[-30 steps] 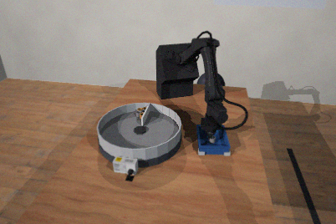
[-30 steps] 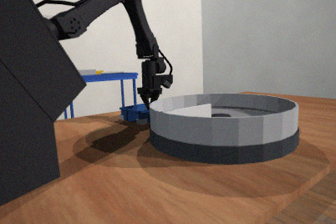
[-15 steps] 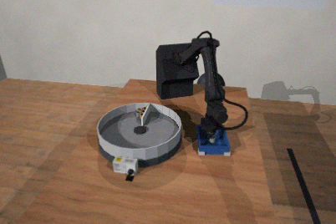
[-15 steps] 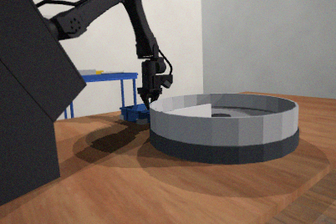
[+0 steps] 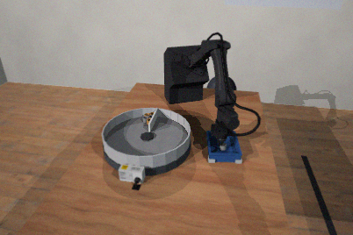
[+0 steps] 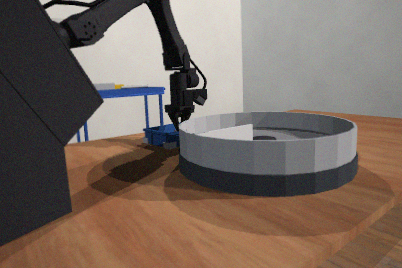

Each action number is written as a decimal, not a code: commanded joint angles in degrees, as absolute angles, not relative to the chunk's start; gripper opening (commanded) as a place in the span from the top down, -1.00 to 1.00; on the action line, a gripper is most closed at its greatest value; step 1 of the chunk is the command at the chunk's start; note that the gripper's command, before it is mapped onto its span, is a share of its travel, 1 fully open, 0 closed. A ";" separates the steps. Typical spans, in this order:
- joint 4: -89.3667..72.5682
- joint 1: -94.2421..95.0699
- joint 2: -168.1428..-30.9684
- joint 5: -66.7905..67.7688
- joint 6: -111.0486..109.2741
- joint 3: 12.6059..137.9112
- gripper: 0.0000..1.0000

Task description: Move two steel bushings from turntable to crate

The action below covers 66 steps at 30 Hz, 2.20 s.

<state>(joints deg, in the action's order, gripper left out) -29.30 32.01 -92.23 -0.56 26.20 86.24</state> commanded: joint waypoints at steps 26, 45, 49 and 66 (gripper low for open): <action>-28.06 31.19 -91.23 -0.82 25.77 85.83 1.00; -28.06 31.19 -91.23 -0.82 25.77 85.82 1.00; -27.90 31.31 -91.19 -0.74 25.82 85.21 1.00; -27.09 32.56 -90.83 0.10 26.43 84.63 1.00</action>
